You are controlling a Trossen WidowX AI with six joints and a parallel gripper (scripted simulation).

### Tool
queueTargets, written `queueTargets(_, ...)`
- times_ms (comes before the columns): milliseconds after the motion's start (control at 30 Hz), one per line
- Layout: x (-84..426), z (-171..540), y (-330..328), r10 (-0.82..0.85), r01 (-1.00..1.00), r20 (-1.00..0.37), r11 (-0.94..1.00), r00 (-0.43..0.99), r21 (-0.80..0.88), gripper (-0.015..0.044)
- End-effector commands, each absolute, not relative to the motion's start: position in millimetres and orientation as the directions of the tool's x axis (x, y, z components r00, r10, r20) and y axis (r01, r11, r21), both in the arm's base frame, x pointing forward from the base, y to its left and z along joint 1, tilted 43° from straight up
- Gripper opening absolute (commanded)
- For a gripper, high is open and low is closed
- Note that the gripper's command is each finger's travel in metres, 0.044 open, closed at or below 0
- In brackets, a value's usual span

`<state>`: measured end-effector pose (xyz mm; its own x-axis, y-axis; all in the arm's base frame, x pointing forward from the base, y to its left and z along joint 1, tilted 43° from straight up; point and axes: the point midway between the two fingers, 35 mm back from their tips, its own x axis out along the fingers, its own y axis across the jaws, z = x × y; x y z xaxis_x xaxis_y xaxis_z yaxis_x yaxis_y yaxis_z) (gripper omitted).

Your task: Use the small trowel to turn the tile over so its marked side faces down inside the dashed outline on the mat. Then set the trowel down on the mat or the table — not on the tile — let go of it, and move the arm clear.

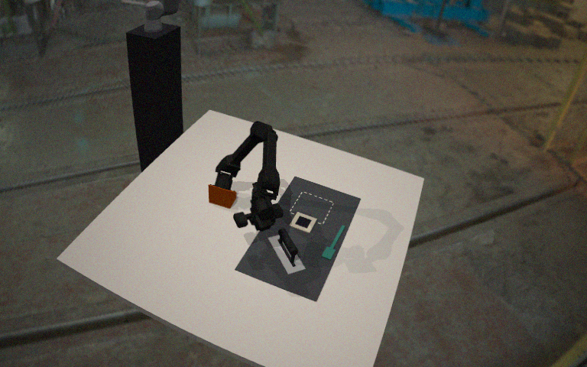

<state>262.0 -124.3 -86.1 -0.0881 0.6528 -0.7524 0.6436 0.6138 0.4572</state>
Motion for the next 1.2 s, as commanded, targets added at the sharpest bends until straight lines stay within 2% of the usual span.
queueTargets(0, 262, -86, -124, 0.653, 0.644, -0.752, 0.614, -0.088, 0.457, 0.0)
queueTargets(33, 262, -86, -124, 0.653, 0.644, -0.752, 0.614, -0.088, 0.457, 0.0)
queueTargets(233, 262, -86, -124, 0.653, 0.639, -0.752, 0.616, -0.088, 0.46, 0.0153)
queueTargets(400, 269, -85, -126, 0.652, 0.518, -0.753, 0.675, -0.088, 0.525, 0.027)
queueTargets(800, 290, -84, -129, 0.649, 0.131, -0.755, 0.759, -0.087, 0.638, 0.027)
queueTargets(1167, 307, -81, -131, 0.649, -0.244, -0.755, 0.721, -0.088, 0.648, 0.027)
